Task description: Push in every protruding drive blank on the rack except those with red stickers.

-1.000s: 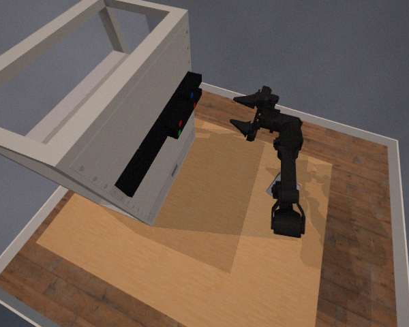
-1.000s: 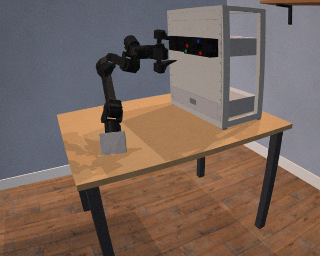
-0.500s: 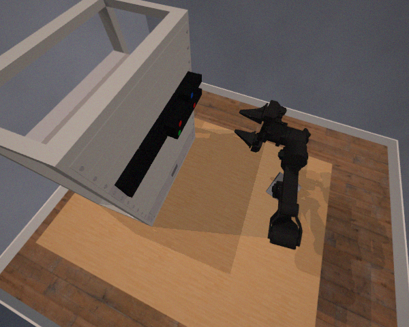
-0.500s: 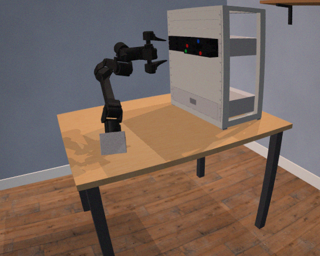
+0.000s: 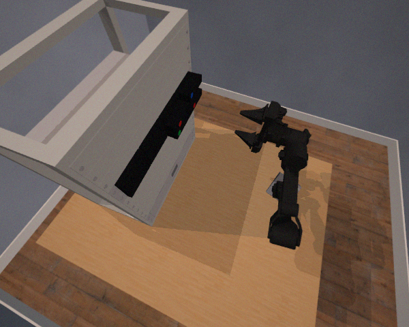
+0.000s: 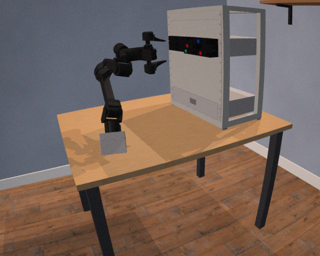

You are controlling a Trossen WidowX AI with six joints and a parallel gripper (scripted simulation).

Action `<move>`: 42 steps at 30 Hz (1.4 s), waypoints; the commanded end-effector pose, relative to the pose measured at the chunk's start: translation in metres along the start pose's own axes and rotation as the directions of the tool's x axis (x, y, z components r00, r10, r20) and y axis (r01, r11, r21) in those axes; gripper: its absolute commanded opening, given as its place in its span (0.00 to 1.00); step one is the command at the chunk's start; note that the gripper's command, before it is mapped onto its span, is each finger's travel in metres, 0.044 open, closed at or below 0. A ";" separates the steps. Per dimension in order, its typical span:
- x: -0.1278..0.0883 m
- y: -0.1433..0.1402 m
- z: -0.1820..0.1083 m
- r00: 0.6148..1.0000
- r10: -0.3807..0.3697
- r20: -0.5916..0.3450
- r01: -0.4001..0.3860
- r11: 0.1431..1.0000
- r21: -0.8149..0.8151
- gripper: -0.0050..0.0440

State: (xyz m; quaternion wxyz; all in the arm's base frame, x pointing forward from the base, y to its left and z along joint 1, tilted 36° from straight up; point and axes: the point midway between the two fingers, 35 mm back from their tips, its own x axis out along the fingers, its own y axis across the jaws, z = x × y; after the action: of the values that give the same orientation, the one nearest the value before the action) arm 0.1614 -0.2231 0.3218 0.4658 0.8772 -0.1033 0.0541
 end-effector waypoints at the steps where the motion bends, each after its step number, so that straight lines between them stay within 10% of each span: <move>1: 0.000 0.001 0.000 1.000 -0.001 -0.002 0.001 1.000 0.001 1.00; 22: 0.011 -0.001 -0.009 1.000 -0.001 -0.003 0.001 1.000 0.001 1.00; 42: 0.066 -0.010 -0.052 1.000 -0.001 -0.003 0.001 1.000 0.001 1.00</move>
State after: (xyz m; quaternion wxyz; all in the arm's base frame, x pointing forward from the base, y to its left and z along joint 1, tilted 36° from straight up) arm 0.2180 -0.1892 0.3422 0.4544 0.8835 -0.0985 0.0577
